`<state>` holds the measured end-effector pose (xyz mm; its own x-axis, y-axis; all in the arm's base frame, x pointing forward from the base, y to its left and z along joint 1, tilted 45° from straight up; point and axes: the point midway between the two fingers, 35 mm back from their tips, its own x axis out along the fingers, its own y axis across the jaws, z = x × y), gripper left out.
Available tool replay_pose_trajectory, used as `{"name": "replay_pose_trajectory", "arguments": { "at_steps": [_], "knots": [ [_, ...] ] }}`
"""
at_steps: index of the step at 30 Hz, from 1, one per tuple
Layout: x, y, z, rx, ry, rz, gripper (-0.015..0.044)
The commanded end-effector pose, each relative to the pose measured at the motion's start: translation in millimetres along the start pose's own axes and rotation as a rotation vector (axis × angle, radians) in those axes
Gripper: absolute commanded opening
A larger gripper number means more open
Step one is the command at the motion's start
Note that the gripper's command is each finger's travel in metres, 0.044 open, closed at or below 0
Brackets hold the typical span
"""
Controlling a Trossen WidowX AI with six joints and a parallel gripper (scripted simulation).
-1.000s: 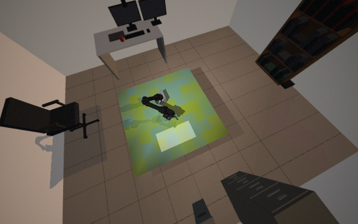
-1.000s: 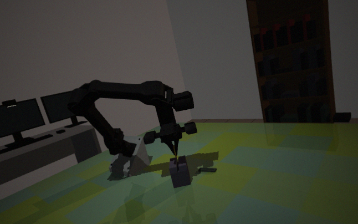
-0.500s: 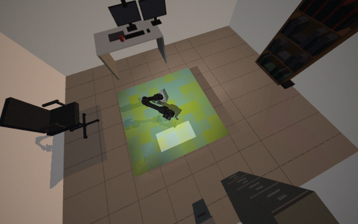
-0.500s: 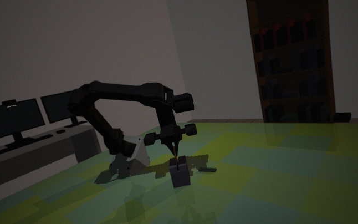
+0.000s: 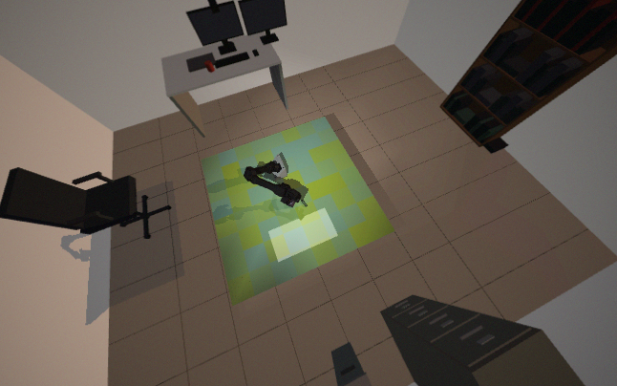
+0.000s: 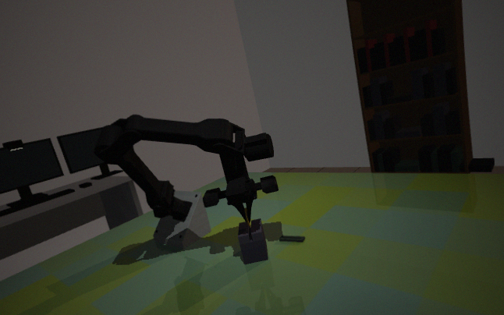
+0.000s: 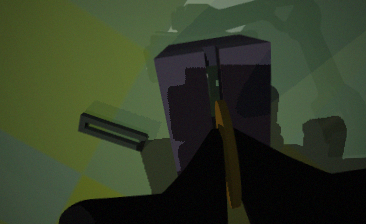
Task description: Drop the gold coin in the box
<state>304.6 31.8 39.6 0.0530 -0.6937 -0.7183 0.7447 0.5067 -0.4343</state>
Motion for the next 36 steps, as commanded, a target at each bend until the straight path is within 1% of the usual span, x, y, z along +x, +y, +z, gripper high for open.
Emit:
{"name": "replay_pose_trajectory", "arguments": {
  "at_steps": [1,5,11,20,26,30,31,34,36],
  "knots": [
    [2.9,-1.9,-0.9,-0.009,-0.003,-0.005,0.0000],
    [4.5,-1.8,-0.8,-0.009,-0.003,-0.005,0.0000],
    [1.9,-0.3,0.1,0.000,0.000,0.000,0.0157],
    [1.9,-0.3,0.1,0.000,0.000,0.000,0.0161],
    [-15.1,0.0,-0.2,0.000,0.001,0.000,0.0318],
    [-18.2,-0.1,-0.3,-0.001,0.001,-0.001,0.0423],
    [-25.2,-0.5,-0.6,-0.003,0.000,-0.002,0.0440],
    [-55.7,-4.1,-2.2,-0.010,-0.003,-0.009,0.0440],
    [-58.1,-4.5,-2.3,-0.010,-0.003,-0.009,0.0440]
  ]
}}
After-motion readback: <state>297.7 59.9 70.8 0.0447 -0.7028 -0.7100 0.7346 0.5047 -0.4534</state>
